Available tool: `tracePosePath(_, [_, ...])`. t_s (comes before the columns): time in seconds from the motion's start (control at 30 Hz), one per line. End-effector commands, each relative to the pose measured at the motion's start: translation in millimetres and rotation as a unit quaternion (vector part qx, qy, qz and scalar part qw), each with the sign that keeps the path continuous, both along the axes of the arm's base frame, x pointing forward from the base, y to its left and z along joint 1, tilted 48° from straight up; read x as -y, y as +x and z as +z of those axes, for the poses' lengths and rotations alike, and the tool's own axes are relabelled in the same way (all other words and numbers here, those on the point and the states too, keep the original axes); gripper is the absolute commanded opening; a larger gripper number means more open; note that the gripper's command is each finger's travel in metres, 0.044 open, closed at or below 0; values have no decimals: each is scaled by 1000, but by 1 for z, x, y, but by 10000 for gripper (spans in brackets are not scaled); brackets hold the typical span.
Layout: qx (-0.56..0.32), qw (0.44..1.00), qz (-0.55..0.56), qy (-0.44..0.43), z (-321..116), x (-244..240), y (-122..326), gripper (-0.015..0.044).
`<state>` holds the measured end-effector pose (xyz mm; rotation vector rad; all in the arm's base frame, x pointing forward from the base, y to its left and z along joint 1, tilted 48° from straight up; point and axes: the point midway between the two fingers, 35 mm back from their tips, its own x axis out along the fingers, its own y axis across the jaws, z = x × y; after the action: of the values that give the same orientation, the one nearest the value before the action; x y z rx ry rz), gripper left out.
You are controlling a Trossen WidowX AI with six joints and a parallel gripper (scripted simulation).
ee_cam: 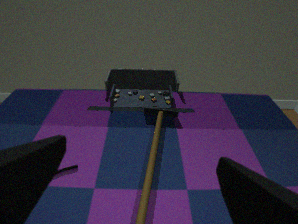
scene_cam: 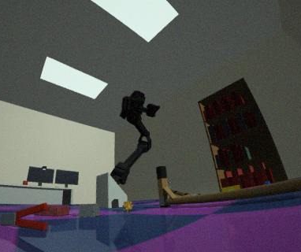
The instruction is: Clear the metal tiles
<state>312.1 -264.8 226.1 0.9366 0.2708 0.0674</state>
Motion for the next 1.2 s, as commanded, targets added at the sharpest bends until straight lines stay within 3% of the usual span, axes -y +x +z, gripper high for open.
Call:
tracePosePath(0.0, [-12, 1000, 8, 5, -5, 1, 13, 440])
tracePosePath(1.17, [-129, 984, 107, 51, -69, -34, 130, 440])
